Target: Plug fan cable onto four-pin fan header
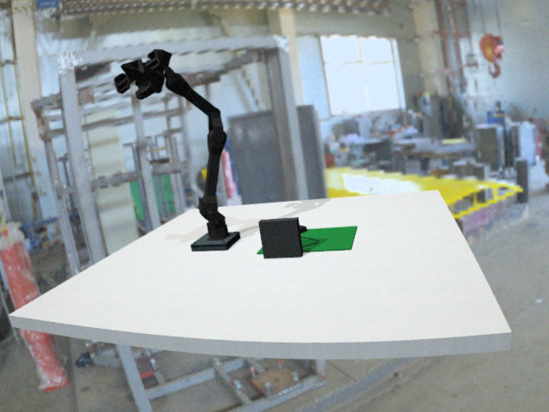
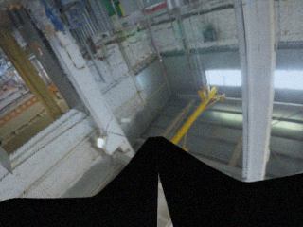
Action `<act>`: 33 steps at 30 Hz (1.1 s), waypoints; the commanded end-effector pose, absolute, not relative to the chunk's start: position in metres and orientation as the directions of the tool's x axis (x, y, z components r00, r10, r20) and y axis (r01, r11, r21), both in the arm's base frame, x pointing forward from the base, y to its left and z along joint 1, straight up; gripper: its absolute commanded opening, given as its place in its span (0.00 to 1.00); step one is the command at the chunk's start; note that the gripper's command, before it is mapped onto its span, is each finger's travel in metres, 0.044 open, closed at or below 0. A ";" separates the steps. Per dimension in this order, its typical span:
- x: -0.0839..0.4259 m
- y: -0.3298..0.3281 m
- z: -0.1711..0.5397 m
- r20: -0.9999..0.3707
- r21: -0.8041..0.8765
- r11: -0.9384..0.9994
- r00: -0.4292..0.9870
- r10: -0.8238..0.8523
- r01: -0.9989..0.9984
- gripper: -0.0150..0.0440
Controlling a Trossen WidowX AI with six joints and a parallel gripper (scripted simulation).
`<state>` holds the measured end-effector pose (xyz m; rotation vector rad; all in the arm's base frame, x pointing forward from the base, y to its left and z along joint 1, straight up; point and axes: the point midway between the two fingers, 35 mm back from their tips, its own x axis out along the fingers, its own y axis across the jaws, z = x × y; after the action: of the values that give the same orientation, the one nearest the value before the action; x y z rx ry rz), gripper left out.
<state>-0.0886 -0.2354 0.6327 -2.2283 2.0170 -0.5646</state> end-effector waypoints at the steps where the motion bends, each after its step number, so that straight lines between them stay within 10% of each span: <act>1: -0.089 -0.235 0.633 0.214 -0.304 -0.128 0.063 -0.975 -0.944 0.30; 8: -0.074 -0.247 0.627 0.213 -0.393 -0.195 0.117 -0.970 -0.898 0.61; 22: 0.017 -0.335 0.538 -0.028 -0.958 -0.102 0.443 -0.896 -0.268 0.61; 33: 0.157 -0.350 0.441 -0.298 -0.852 0.512 0.704 -0.645 0.108 0.61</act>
<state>0.1176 -0.3536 0.4714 -1.1297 0.7136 -0.5753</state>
